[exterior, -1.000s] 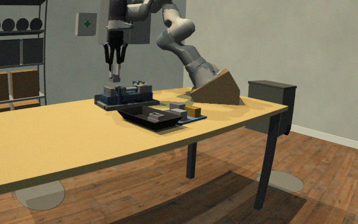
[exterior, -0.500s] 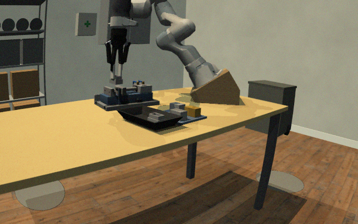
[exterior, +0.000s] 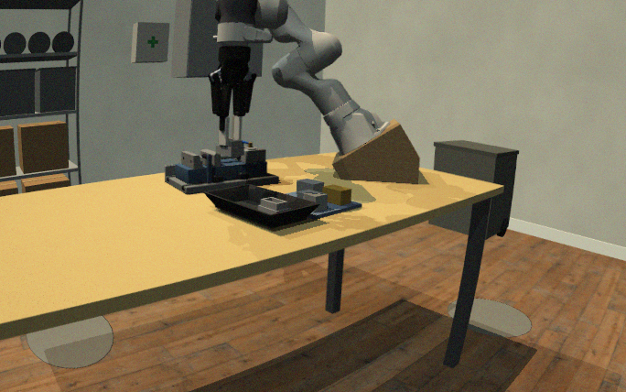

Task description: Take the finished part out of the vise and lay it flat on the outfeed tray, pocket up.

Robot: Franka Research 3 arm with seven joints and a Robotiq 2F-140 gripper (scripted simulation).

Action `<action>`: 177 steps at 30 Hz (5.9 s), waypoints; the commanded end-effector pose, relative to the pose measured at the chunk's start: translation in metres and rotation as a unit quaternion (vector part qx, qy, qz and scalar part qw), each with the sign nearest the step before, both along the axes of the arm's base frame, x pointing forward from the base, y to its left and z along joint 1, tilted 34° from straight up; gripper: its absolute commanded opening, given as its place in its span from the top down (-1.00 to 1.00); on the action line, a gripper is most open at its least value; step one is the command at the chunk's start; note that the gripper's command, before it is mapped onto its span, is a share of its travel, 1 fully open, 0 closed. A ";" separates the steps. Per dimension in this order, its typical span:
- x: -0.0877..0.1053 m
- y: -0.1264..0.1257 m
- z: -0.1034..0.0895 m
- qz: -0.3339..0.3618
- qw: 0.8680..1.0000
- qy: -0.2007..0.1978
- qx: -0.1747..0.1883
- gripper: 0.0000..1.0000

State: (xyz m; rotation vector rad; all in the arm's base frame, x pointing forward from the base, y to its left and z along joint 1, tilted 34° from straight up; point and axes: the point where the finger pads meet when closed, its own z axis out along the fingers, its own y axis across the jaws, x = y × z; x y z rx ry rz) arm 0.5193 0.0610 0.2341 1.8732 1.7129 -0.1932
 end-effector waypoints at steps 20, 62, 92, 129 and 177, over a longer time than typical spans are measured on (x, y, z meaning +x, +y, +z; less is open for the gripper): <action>0.010 0.048 -0.026 -0.018 1.000 -0.014 0.017 1.00; 0.010 0.049 -0.025 -0.018 1.000 -0.014 0.017 1.00; 0.011 0.052 -0.023 -0.019 1.000 -0.015 0.017 1.00; 0.011 0.052 -0.024 -0.019 1.000 -0.015 0.017 1.00; 0.029 0.018 -0.080 -0.019 1.000 -0.015 0.017 1.00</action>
